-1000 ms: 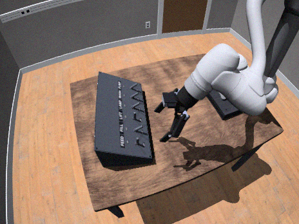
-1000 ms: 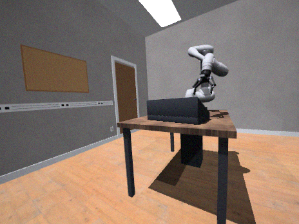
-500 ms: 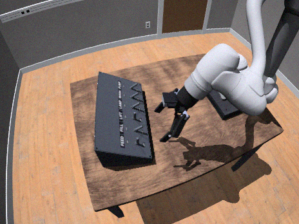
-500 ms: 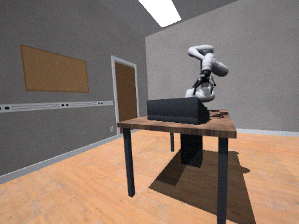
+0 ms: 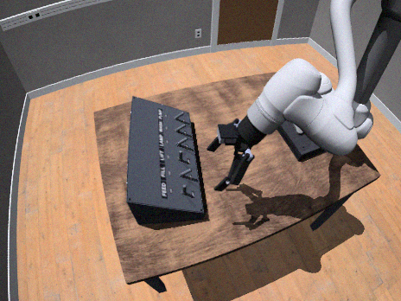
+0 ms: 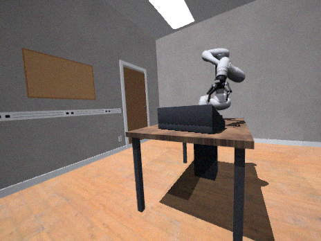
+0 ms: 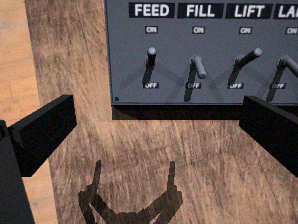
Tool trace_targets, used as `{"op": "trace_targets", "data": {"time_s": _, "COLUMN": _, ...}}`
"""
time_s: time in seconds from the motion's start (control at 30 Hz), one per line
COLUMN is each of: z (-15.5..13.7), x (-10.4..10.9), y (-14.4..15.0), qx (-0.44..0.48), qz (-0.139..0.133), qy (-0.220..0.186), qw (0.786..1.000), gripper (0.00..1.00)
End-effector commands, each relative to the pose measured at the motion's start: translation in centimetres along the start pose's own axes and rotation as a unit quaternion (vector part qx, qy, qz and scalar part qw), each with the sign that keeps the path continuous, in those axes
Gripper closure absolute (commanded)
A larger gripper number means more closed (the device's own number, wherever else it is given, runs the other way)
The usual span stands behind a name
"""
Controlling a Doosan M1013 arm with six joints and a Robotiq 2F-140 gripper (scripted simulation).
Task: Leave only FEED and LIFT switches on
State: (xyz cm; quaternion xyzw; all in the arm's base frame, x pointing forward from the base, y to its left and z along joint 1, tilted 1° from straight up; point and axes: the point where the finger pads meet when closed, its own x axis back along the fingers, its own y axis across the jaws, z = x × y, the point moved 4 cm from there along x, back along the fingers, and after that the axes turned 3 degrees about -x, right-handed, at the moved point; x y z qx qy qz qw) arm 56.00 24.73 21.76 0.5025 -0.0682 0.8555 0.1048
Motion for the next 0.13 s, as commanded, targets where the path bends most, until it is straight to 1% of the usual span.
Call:
{"op": "trace_targets", "data": {"time_s": 0.0, "z": 0.04, "x": 0.32, "y": -0.31, "qx": 0.0, "qz": 0.003, "qy": 0.0, "qw": 1.0, "gripper": 0.0}}
{"op": "trace_targets", "data": {"time_s": 0.1, "z": 0.04, "x": 0.32, "y": -0.31, "qx": 0.0, "qz": 0.003, "qy": 0.0, "qw": 1.0, "gripper": 0.0}}
